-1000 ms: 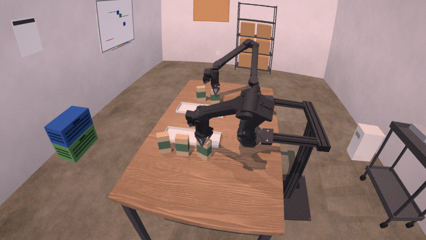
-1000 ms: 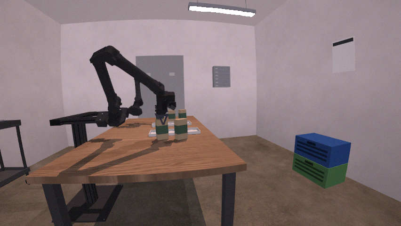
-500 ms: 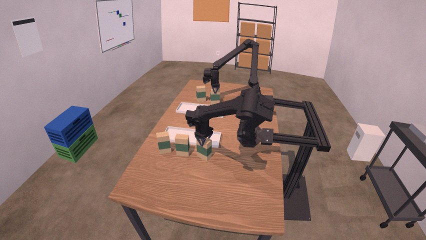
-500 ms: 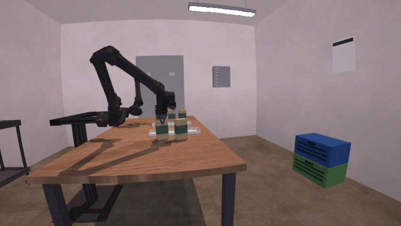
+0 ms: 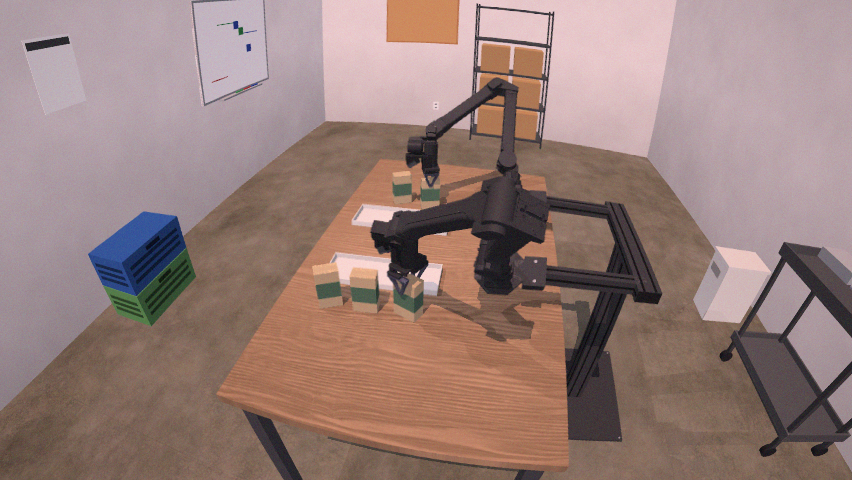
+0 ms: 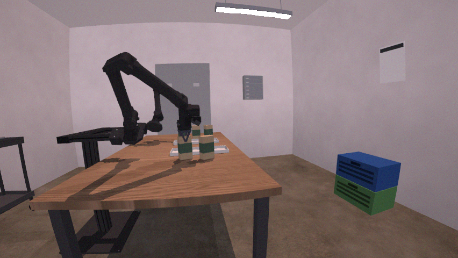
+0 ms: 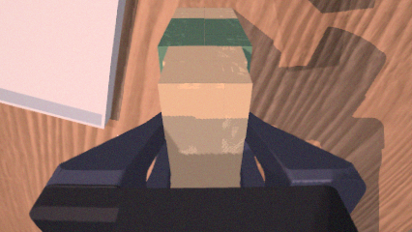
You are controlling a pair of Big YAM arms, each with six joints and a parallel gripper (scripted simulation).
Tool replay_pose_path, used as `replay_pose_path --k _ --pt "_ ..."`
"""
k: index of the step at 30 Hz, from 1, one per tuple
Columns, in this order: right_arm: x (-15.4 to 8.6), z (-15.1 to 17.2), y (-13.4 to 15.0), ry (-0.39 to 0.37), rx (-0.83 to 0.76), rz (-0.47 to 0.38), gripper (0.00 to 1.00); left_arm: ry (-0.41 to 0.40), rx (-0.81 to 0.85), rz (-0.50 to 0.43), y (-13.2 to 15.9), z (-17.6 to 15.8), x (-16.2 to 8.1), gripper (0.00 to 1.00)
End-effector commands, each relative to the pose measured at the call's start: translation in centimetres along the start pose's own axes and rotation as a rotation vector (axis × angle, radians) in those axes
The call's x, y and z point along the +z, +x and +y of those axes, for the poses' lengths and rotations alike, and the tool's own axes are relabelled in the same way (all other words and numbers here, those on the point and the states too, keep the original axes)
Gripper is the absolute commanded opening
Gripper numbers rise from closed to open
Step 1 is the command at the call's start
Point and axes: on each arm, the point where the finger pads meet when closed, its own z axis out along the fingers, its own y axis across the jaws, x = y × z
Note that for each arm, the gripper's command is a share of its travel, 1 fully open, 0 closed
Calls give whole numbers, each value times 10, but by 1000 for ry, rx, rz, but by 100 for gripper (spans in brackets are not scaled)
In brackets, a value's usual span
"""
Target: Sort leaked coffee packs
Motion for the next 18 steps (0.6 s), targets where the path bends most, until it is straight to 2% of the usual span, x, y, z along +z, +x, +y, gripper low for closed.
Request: replay_pose_path --k 1,13,15,18 --pt "-3 -5 -8 5 5 -15 23 -7 -3 -21 -9 6 -3 76" --pt "-5 -4 -9 5 -17 -8 23 -7 -3 -21 -9 6 -3 76" --pt "-21 -10 -16 13 19 -42 23 -7 -3 -21 -9 6 -3 76" --pt "-27 -10 -16 13 19 -42 23 -7 -3 -21 -9 6 -3 76"
